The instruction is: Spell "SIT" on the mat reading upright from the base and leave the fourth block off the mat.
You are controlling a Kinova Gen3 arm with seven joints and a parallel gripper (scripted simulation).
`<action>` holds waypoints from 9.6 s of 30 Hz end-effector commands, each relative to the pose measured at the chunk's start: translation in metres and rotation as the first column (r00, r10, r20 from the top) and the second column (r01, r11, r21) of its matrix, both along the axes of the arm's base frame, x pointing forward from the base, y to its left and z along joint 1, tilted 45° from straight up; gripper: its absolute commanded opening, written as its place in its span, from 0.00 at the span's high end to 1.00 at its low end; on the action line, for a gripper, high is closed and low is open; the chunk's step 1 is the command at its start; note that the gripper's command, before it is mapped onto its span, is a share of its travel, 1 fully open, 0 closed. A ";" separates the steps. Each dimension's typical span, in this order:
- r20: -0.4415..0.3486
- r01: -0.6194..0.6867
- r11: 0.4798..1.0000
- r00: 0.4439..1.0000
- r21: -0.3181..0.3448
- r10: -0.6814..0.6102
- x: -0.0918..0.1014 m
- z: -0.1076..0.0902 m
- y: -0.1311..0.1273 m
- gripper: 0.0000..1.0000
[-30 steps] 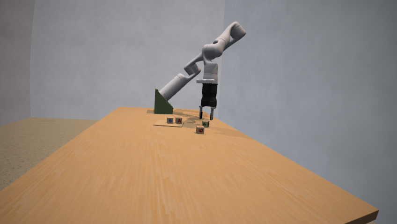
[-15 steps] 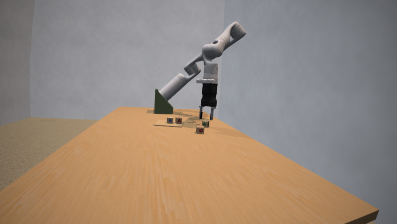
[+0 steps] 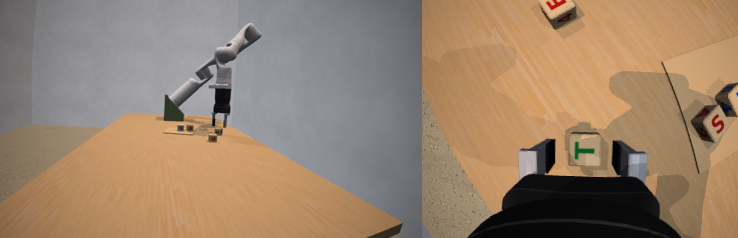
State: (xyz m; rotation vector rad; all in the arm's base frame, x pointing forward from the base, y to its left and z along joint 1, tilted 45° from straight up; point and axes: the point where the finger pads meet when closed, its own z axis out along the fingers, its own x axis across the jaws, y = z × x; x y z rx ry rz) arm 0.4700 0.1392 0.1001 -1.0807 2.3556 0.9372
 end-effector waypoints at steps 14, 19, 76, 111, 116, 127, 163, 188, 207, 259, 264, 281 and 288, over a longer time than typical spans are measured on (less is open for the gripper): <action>0.003 -0.001 1.000 1.000 0.002 0.001 0.000 0.000 0.001 0.00; 0.003 -0.001 1.000 1.000 0.002 0.001 0.000 0.000 0.001 0.00; 0.003 0.000 1.000 1.000 0.001 0.000 0.003 -0.026 0.027 0.00; 0.003 0.000 1.000 1.000 0.001 0.000 0.003 -0.026 0.027 0.13; 0.003 0.000 1.000 1.000 0.001 0.000 0.003 -0.026 0.027 0.13; 0.003 0.000 1.000 1.000 0.001 0.000 0.003 -0.026 0.027 0.43; 0.003 0.000 1.000 1.000 0.001 0.000 0.003 -0.023 0.025 0.43; 0.004 -0.001 1.000 1.000 0.003 0.001 -0.003 0.045 -0.043 0.43; 0.004 -0.001 1.000 1.000 0.003 0.001 -0.003 0.045 -0.043 0.43; -0.565 0.569 0.812 0.629 -0.132 -0.533 -0.070 -0.112 -0.201 0.43; -0.566 0.570 0.811 0.628 -0.133 -0.534 -0.071 -0.112 -0.201 0.43; -0.568 0.570 0.811 0.627 -0.133 -0.534 -0.071 -0.122 -0.191 0.43; -0.568 0.570 0.811 0.626 -0.133 -0.534 -0.069 -0.137 -0.176 0.43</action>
